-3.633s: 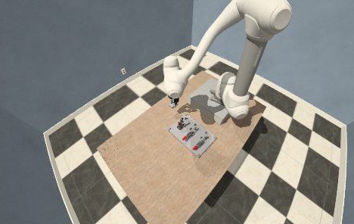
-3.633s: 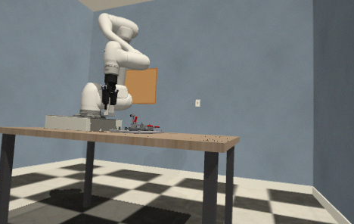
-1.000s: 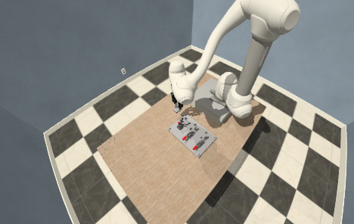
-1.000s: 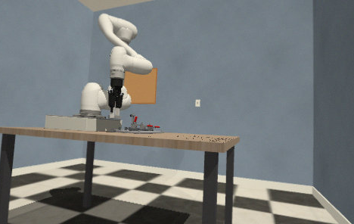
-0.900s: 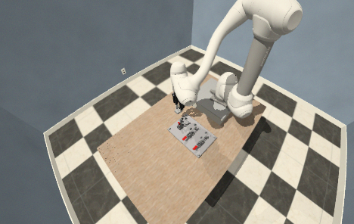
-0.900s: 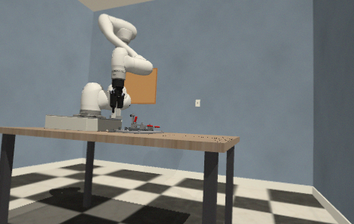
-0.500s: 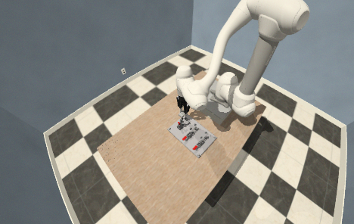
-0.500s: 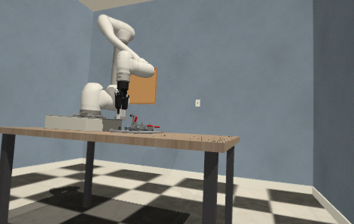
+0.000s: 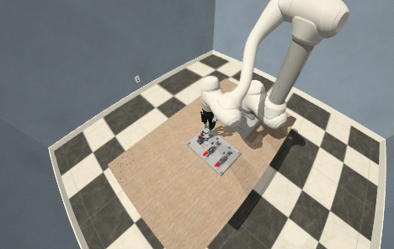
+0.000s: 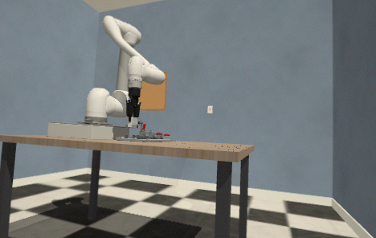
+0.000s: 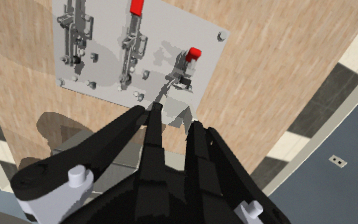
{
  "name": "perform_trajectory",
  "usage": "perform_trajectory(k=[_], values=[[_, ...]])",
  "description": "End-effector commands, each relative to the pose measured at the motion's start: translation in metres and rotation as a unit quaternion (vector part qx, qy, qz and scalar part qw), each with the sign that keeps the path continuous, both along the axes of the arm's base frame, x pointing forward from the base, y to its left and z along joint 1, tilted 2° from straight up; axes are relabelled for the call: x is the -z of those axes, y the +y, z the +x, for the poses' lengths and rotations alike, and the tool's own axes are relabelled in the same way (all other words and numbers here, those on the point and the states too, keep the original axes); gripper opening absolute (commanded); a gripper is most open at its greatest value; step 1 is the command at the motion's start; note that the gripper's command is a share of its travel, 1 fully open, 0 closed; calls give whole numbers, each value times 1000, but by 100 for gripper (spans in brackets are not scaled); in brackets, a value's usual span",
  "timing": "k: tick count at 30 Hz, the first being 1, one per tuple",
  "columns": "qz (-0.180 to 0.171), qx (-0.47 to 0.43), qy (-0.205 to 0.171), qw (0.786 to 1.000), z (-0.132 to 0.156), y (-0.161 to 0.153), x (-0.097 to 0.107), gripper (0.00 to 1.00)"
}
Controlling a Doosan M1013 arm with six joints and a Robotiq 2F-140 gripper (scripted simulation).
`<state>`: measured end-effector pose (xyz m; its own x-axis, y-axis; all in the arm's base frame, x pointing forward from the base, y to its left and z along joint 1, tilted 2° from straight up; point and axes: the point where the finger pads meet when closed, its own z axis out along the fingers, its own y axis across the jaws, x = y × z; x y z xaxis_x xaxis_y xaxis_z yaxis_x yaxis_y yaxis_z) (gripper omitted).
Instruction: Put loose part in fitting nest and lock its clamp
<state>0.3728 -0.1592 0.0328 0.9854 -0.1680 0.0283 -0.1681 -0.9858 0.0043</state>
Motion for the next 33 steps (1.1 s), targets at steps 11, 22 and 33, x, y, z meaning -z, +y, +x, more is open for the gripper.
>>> perform_trajectory(k=[11, 22, 33], values=[[0, 0, 0, 1000, 1, 6, 0, 10], [0, 0, 0, 1000, 1, 6, 0, 10], [0, 0, 0, 1000, 1, 6, 0, 10]])
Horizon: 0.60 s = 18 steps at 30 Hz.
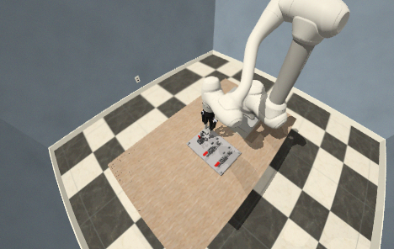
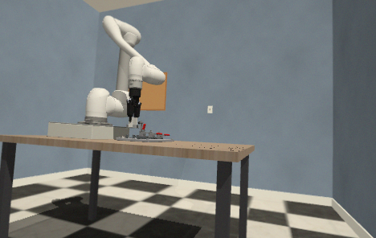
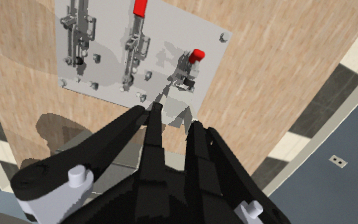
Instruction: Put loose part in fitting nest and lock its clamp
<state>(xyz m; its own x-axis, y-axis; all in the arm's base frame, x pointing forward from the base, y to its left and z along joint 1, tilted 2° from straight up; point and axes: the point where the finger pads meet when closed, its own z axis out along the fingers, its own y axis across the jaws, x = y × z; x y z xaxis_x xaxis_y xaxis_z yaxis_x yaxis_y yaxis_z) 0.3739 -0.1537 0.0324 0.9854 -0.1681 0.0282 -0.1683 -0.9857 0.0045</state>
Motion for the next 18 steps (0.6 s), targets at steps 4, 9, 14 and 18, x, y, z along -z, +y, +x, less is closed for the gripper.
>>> perform_trajectory(k=[4, 9, 14, 18], values=[[0, 0, 0, 1000, 0, 0, 0, 10], [0, 0, 0, 1000, 0, 0, 1, 10], [0, 0, 0, 1000, 0, 0, 4, 10], [0, 0, 0, 1000, 1, 0, 7, 10]])
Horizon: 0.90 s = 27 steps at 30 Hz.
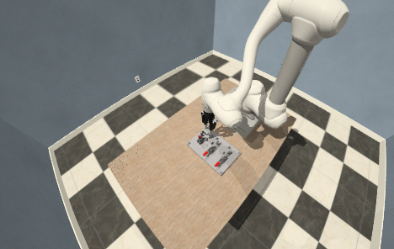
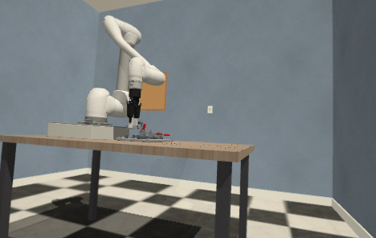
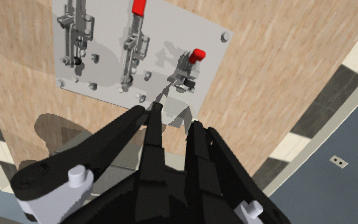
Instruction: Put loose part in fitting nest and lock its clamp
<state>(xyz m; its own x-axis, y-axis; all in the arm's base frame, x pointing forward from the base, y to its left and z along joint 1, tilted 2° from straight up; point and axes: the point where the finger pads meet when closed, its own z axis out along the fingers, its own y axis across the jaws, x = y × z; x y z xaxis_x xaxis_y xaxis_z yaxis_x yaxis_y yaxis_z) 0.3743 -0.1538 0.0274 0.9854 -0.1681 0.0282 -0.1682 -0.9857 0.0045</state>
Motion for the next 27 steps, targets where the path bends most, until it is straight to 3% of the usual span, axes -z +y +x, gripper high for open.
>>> perform_trajectory(k=[1, 27], values=[[0, 0, 0, 1000, 0, 0, 3, 10], [0, 0, 0, 1000, 3, -1, 39, 10]])
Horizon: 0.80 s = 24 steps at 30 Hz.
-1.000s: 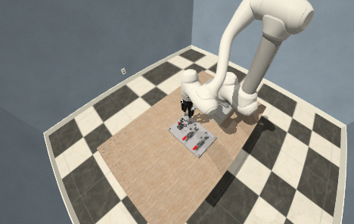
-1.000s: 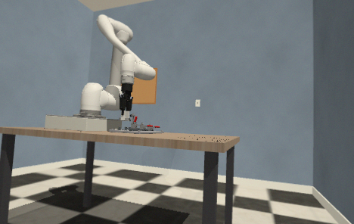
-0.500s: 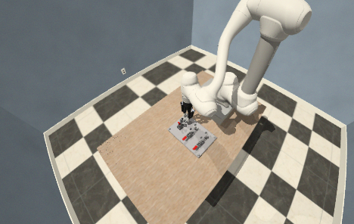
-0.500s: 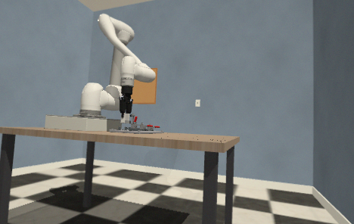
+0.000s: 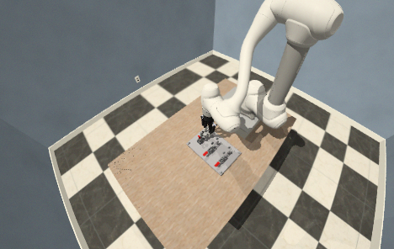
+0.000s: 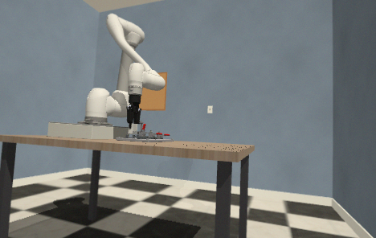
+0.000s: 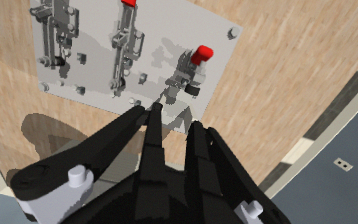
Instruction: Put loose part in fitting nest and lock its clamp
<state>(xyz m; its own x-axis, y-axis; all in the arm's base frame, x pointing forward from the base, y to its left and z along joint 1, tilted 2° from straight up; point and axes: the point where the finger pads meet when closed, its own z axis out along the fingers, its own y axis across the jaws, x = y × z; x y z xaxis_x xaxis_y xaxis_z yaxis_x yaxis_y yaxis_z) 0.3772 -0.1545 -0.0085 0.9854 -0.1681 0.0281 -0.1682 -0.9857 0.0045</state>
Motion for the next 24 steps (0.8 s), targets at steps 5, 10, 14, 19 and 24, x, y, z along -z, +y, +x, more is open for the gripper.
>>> perform_trajectory(k=[5, 10, 14, 19, 24], values=[[0, 0, 0, 1000, 1, 0, 7, 10], [0, 0, 0, 1000, 1, 0, 11, 10], [0, 0, 0, 1000, 1, 0, 12, 10], [0, 0, 0, 1000, 1, 0, 13, 10], [0, 0, 0, 1000, 1, 0, 13, 10]])
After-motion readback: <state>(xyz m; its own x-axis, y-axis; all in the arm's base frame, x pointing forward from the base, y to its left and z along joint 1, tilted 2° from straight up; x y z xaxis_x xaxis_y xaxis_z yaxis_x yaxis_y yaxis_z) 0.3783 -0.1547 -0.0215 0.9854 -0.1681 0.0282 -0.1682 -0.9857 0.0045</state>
